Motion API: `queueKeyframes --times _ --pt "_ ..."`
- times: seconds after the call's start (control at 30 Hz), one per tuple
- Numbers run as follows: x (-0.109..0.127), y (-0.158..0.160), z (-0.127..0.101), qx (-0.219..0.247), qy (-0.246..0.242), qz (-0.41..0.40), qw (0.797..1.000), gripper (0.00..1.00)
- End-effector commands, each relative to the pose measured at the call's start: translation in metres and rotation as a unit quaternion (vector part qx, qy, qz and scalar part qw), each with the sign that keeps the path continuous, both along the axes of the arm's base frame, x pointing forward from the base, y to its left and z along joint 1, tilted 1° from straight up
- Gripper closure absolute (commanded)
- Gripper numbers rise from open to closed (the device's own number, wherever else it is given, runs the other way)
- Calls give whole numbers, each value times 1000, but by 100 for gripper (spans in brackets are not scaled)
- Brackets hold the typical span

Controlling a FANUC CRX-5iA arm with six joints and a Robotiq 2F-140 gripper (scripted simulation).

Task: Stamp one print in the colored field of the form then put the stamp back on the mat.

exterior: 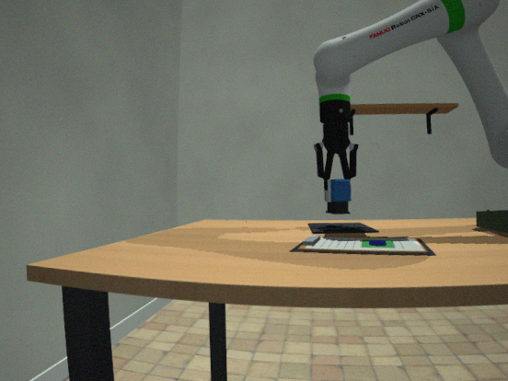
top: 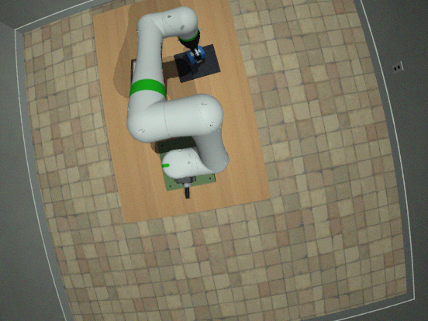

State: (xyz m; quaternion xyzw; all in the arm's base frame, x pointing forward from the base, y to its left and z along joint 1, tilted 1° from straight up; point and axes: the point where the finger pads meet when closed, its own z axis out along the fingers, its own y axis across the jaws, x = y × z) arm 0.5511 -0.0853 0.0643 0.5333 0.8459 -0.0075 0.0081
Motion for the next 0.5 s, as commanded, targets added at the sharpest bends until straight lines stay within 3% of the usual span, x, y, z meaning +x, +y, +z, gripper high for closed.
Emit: queueKeyframes --times 0.0,0.47 --pt "0 0 0 0 0 0 1000 80" --pt "-6 10 1 0 0 0 1000 80"
